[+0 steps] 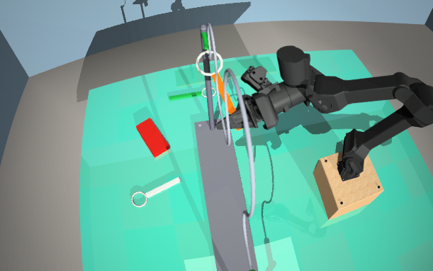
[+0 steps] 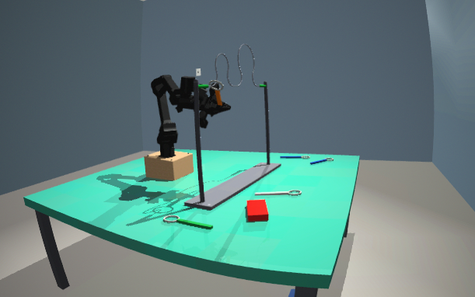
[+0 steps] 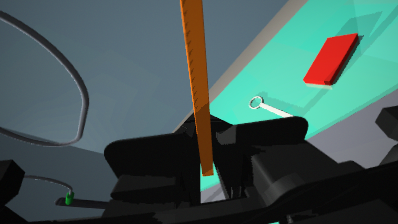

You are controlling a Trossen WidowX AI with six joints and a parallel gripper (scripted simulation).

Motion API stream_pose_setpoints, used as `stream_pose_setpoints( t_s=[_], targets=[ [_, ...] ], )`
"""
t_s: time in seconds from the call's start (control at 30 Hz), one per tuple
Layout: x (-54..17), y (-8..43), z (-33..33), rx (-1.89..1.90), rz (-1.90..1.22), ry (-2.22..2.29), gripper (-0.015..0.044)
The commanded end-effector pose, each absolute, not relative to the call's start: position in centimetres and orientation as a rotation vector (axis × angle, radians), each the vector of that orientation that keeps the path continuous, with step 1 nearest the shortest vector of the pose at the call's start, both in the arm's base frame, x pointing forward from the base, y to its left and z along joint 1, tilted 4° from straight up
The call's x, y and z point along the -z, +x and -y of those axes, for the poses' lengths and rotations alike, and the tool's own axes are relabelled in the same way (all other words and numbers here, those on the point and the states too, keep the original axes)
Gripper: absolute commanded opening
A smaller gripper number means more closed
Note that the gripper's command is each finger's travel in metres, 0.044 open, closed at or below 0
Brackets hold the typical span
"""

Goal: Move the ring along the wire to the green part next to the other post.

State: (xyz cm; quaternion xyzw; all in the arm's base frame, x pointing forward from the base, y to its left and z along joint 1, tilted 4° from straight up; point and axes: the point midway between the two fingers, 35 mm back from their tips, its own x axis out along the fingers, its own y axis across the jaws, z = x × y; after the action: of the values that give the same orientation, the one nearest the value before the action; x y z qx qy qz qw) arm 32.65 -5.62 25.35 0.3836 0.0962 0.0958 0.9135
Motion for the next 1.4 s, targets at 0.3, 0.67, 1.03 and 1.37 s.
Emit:
stream_pose_setpoints(
  t_s=[0.3, 0.67, 1.03, 1.37],
  targets=[
    [-26.8, 32.0, 5.1, -0.232, -0.209, 0.826, -0.0150],
    [-27.2, 31.7, 4.8, -0.248, -0.229, 0.857, -0.0150],
    [-27.8, 31.3, 4.5, -0.269, -0.253, 0.894, -0.0150],
    [-28.4, 30.9, 4.1, -0.297, -0.284, 0.942, -0.0150]
  ],
)
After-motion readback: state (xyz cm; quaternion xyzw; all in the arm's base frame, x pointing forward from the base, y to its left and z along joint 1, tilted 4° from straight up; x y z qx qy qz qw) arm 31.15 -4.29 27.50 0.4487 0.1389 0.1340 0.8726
